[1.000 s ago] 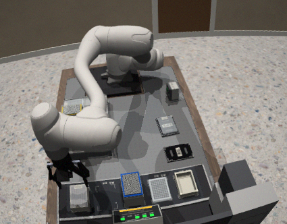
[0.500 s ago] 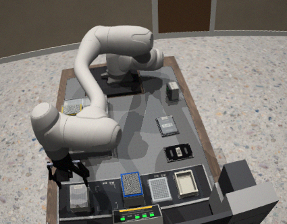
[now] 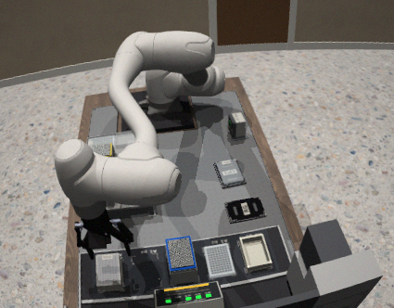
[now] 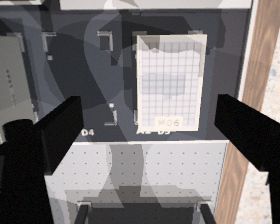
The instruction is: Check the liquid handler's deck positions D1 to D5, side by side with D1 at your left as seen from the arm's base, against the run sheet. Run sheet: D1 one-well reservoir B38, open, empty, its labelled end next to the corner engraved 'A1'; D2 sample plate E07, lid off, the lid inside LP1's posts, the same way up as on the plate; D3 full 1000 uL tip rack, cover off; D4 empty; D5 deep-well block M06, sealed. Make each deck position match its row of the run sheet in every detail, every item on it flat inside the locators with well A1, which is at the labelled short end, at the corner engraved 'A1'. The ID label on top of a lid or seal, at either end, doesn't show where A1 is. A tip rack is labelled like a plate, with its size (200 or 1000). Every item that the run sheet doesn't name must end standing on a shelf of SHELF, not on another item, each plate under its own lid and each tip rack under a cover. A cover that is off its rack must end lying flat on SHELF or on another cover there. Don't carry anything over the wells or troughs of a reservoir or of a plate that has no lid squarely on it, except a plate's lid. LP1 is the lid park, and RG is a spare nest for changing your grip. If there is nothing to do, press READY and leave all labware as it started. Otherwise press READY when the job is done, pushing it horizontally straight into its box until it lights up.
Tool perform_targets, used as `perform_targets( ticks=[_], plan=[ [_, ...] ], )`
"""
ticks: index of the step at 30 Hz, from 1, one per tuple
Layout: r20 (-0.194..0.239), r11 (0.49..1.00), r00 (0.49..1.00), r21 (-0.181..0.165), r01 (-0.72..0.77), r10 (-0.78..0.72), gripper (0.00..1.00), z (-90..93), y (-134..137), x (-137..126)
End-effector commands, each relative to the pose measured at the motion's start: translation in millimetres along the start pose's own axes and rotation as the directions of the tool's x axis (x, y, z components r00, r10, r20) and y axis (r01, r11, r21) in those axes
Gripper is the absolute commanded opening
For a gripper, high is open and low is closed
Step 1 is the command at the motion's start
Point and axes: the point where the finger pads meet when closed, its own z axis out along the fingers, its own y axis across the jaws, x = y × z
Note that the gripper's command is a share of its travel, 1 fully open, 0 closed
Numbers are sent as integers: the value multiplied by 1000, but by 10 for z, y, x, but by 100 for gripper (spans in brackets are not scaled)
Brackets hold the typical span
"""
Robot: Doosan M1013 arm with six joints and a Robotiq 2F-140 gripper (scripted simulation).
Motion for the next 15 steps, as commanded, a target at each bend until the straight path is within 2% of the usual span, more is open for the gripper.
perform_targets(
  ticks=[1,10,12,15],
  plan=[
    [-5,1000,1000,2,-2,2,79,-10,-212,12],
    [-5,1000,1000,2,-2,2,79,-10,-662,10],
    [-5,1000,1000,2,-2,2,79,-10,-662,10],
    [-5,1000,1000,2,-2,2,79,-10,-812,9]
  ],
)
